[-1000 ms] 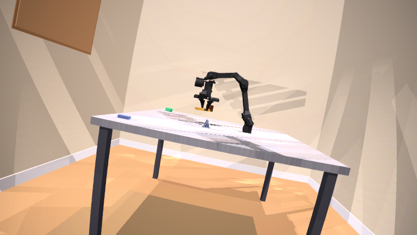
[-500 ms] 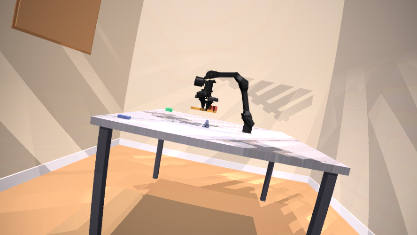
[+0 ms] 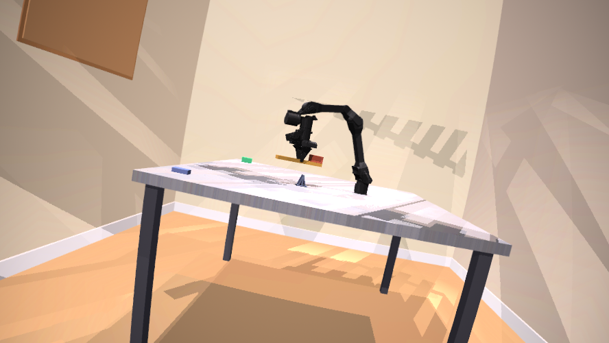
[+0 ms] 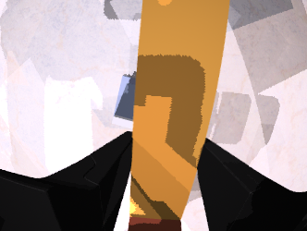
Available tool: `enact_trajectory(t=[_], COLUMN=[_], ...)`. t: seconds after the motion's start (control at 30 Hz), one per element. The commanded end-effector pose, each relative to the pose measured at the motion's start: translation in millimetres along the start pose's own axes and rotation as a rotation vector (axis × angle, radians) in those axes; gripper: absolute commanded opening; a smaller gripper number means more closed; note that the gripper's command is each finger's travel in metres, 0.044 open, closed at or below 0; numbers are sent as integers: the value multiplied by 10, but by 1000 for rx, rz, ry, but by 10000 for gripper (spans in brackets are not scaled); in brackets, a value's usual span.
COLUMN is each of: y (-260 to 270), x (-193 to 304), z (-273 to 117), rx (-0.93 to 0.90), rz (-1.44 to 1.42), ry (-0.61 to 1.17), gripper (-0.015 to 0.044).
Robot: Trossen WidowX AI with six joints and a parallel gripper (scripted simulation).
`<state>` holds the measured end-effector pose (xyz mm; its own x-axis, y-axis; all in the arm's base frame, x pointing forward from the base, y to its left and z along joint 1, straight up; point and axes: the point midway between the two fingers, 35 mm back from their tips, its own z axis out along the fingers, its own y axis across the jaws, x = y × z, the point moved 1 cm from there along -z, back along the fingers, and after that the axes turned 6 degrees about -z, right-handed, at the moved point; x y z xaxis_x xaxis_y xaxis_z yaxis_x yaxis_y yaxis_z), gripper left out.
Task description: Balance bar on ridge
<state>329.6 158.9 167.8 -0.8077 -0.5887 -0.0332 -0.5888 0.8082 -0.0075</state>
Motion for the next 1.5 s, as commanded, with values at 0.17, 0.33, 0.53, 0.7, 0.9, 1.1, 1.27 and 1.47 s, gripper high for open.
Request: enact_trajectory(t=[0.17, 0.33, 0.53, 0.7, 0.9, 1.1, 1.27, 1.47], y=[212, 220, 221, 211, 199, 187, 185, 185], x=[-94, -103, -111, -108, -101, -91, -94, -90], z=[-14, 48, 143, 225, 324, 410, 410, 413], rx=[-3, -3, -3, -3, -3, -3, -3, -3], rz=[164, 167, 170, 173, 176, 179, 179, 179], ry=[-5, -6, -6, -6, -6, -5, -5, -5], gripper=[0, 0, 0, 0, 0, 0, 0, 0])
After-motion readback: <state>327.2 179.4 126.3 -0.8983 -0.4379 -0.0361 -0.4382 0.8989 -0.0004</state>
